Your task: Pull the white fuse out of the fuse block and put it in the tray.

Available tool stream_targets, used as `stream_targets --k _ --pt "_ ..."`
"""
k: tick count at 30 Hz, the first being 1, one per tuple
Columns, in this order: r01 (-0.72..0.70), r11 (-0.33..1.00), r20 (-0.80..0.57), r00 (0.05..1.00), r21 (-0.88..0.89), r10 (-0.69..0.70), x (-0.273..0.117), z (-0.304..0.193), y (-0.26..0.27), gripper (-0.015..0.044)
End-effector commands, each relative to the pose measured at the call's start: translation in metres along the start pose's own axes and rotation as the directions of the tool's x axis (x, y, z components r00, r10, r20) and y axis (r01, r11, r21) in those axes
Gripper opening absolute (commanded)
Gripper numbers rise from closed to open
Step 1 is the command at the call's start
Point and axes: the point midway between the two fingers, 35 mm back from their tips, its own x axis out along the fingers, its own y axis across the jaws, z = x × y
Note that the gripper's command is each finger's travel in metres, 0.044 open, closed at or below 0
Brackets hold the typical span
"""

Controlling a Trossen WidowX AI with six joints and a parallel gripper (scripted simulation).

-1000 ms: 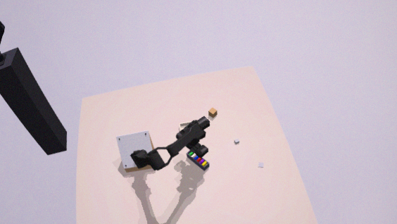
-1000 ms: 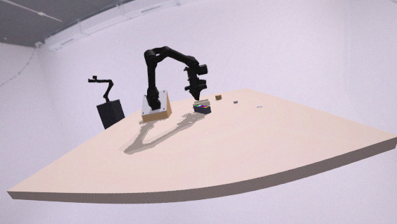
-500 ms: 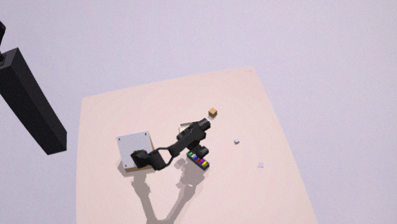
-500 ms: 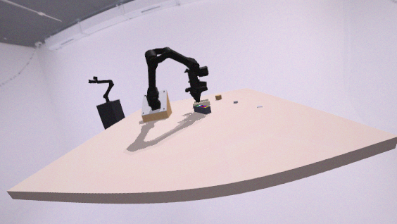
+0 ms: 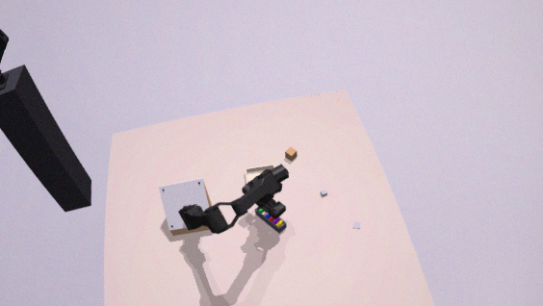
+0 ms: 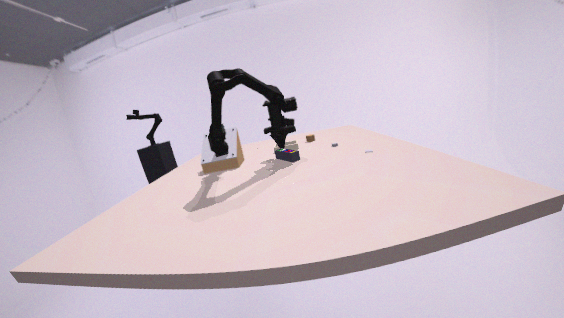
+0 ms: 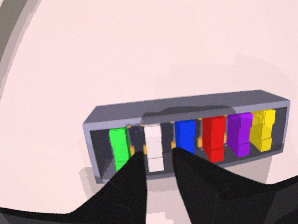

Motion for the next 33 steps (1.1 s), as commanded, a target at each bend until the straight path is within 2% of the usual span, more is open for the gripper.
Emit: stream_targets --k 1,29,33 --pt "0.004 1.000 -0.007 1.000 -0.008 -0.004 0.005 -0.001 0.001 0.0074" --pt "0.005 1.000 -0.008 1.000 -0.008 -0.005 0.016 -0.001 0.001 0.0074" --pt "0.000 1.000 -0.005 1.000 -0.003 0.000 0.014 -0.001 0.001 0.0047"
